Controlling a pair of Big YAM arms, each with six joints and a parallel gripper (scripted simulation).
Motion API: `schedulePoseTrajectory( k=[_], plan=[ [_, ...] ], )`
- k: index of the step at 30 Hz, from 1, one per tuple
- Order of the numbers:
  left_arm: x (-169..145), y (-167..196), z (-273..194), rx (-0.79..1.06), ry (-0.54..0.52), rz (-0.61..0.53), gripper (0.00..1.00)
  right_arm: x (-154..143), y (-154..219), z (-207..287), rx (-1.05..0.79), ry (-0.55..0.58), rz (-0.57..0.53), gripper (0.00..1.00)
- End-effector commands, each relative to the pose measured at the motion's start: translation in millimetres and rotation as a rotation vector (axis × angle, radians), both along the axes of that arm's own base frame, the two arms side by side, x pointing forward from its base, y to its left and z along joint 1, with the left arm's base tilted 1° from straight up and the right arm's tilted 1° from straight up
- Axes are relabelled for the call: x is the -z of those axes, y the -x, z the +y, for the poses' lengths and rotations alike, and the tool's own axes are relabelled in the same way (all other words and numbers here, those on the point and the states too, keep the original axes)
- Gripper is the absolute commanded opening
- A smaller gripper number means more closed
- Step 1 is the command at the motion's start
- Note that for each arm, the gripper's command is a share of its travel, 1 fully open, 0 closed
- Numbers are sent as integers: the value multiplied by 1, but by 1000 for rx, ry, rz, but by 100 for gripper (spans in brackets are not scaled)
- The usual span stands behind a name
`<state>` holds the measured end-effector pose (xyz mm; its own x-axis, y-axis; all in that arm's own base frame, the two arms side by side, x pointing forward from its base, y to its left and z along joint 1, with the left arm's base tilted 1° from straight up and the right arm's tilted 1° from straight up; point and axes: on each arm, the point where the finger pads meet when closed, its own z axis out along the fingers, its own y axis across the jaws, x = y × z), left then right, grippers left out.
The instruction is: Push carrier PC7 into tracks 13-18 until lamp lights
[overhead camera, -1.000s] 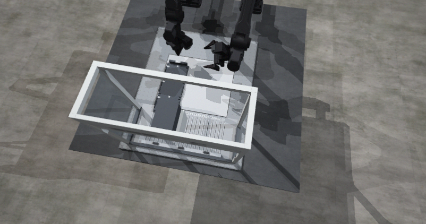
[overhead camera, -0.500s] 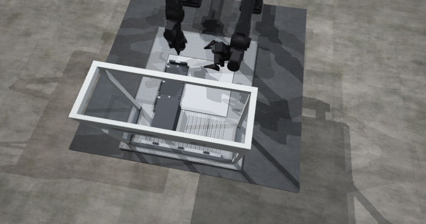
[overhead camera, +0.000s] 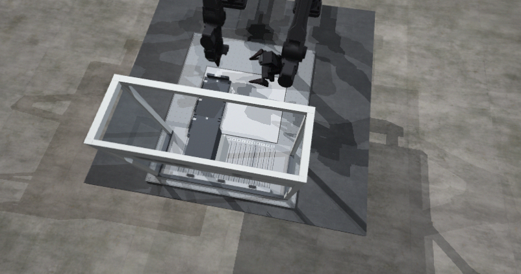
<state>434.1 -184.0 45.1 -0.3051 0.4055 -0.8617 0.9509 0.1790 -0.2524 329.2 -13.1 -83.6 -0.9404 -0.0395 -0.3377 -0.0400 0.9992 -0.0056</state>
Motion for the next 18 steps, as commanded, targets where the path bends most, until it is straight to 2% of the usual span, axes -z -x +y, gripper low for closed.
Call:
schedulePoseTrajectory(
  k=[1,6,8,18],
  plan=[
    [-6,-19,-3,8,1,-41,100,-8,-5,-4,308,-94,-27,0],
    [-6,-19,-3,8,1,-41,100,-8,-3,-3,467,-154,-27,0],
    [-6,-19,-3,8,1,-41,100,-8,-3,-3,467,-154,-27,0],
    [-6,-19,-3,8,1,-41,100,-9,0,-4,824,-289,-28,0]
  ],
)
